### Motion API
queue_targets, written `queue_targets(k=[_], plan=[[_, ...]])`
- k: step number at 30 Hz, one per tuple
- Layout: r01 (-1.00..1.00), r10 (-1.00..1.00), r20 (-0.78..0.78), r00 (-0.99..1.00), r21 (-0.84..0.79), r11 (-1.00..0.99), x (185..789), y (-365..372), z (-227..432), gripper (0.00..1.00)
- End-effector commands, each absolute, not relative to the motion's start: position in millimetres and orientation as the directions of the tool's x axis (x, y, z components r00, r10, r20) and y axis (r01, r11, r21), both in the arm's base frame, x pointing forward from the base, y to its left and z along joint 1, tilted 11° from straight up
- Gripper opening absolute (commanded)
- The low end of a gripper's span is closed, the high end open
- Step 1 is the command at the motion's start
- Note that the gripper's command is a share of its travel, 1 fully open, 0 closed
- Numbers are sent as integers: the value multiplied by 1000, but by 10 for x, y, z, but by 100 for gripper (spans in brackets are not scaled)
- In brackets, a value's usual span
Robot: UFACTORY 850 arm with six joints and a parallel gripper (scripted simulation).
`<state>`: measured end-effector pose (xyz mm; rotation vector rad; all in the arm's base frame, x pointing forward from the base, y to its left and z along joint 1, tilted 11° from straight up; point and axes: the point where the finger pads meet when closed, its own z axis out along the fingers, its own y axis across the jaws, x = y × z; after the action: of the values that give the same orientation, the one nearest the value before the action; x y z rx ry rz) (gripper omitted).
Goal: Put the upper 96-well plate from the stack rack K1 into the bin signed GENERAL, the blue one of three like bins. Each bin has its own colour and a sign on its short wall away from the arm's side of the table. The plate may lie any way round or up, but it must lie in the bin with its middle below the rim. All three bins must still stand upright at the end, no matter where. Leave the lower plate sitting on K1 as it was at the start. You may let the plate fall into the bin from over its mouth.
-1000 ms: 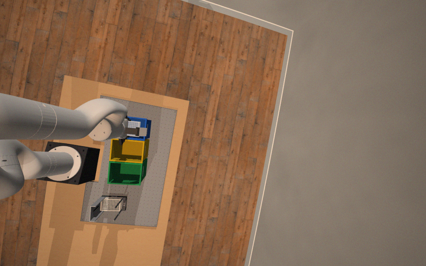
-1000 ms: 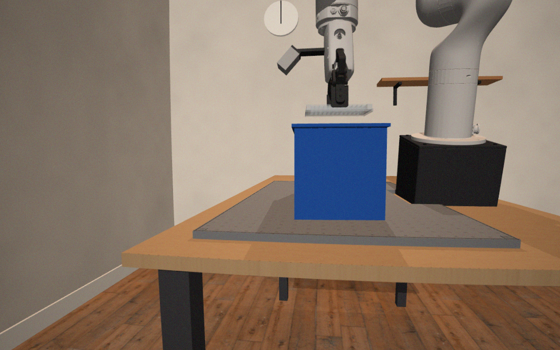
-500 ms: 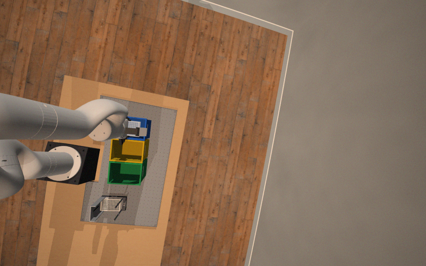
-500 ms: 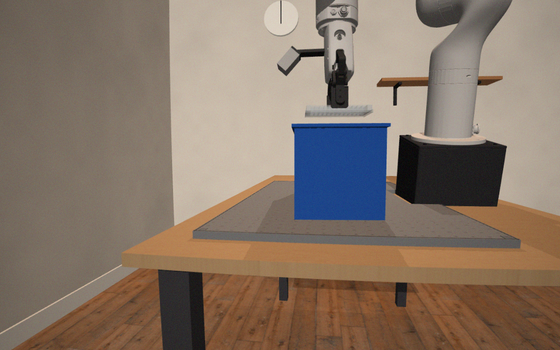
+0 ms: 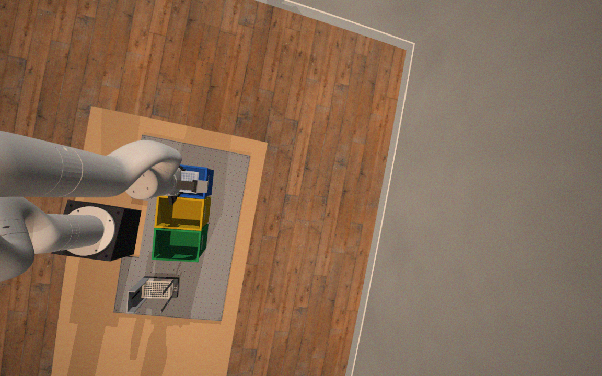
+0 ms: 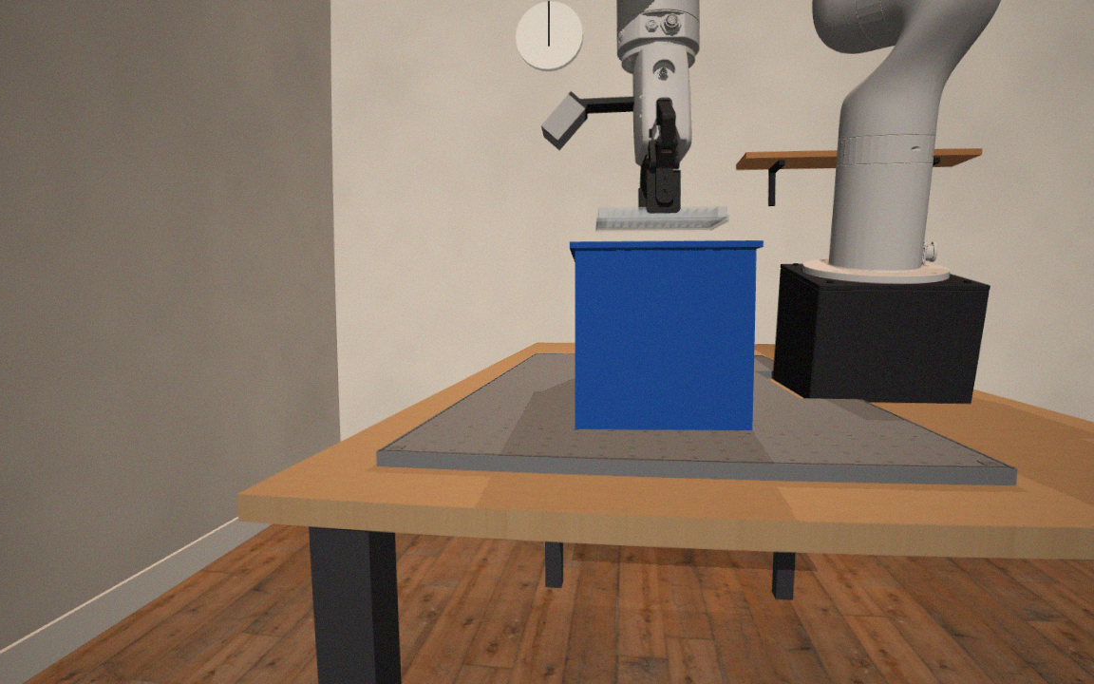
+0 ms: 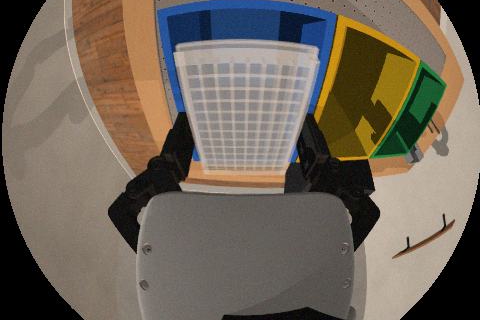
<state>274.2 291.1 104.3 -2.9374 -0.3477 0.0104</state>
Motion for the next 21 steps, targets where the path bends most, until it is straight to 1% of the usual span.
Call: queue_targets(k=[1,21], plan=[[231,232,16,973,-183,-956,2748,2916,1045,0],[231,232,16,973,-183,-956,2747,2921,1015,0]])
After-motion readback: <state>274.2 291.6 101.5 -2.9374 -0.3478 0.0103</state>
